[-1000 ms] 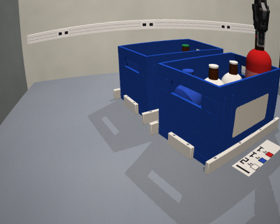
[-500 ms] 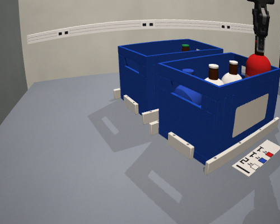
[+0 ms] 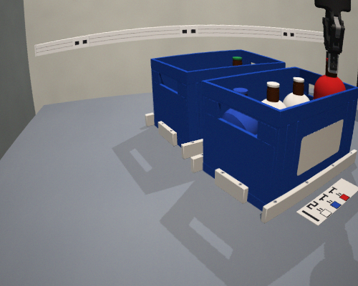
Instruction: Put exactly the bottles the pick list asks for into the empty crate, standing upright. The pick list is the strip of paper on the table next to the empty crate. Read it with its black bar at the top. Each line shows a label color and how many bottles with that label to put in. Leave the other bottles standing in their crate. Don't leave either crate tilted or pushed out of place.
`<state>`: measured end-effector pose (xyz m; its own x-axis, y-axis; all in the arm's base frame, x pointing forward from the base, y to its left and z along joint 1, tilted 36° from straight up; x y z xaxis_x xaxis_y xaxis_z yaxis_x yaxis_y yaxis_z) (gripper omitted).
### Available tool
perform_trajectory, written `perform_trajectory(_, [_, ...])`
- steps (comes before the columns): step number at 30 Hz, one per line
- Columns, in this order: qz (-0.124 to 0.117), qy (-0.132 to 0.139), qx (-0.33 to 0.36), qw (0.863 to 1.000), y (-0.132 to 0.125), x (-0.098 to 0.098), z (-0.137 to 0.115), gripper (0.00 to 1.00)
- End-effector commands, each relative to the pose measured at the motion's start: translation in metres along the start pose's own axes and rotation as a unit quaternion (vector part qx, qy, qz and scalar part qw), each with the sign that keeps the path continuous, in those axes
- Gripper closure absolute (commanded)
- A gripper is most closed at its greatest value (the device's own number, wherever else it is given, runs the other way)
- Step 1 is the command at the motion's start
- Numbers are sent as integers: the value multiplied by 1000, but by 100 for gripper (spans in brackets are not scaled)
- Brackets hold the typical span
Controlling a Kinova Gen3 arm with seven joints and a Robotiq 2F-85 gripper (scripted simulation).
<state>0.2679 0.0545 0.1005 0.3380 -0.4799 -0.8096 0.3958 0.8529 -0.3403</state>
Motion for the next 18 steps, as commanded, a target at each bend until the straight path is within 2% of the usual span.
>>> perform_trajectory(1, [1,0,0,1000,0,3,0,90])
perform_trajectory(18, [1,0,0,1000,0,18,0,90])
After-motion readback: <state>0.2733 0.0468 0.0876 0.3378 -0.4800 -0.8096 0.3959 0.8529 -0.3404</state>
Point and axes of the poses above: the point where the finger pads meet when closed, its own x axis out along the fingers, its own y axis across the jaws, z = x × y, the point moved 2 cm from there along -x, back along the fingers, and after that the axes turned 1 degree about -x, right-handed, at the moved point
